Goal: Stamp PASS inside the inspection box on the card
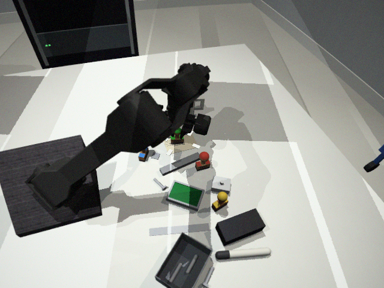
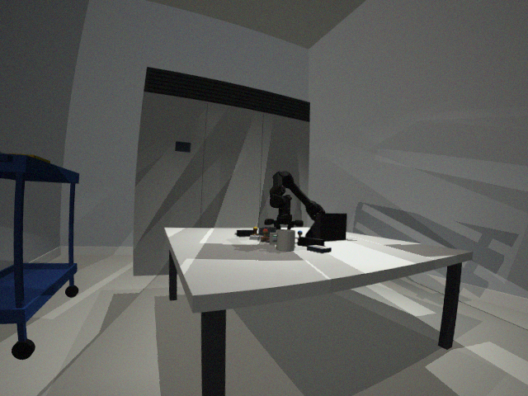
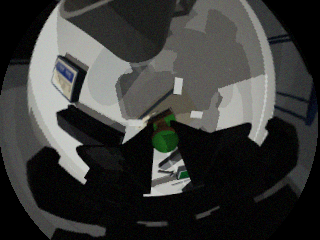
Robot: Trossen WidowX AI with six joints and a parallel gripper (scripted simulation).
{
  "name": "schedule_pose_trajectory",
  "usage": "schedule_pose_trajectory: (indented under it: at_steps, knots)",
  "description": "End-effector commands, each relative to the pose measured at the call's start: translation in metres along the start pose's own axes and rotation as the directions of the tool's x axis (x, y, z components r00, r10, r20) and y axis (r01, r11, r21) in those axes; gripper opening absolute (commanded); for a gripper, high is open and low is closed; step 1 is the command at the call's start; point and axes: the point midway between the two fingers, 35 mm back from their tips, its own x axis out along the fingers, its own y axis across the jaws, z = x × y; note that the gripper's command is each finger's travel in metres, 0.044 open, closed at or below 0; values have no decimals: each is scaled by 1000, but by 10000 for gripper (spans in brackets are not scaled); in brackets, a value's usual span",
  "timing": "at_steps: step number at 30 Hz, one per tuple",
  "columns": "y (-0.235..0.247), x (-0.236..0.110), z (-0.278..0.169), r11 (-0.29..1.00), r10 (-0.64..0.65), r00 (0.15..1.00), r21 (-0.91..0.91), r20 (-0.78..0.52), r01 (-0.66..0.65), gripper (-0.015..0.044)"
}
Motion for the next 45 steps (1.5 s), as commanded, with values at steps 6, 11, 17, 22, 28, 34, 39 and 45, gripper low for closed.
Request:
schedule_pose_trajectory:
  at_steps: [6, 11, 17, 22, 28, 34, 39, 45]
  knots:
    - [-1, 4, -1, 1000, -2, 1000, 2, -7, 2, 0]
    - [-1, 2, -1, 1000, -2, 1000, 2, -7, 2, 0]
    - [-1, -1, -1, 1000, -2, 1000, 2, -7, 2, 0]
    - [-1, -3, -1, 1000, -2, 1000, 2, -6, 2, 0]
    - [-1, -6, 0, 1000, -2, 1000, 2, -6, 2, 0]
    - [-1, -10, 0, 1000, -2, 1000, 2, -6, 2, 0]
    - [-1, -18, 1, 1000, -1, 1000, 2, -5, 1, 0]
    - [-2, -28, 1, 1000, -1, 1000, 2, -5, 1, 0]
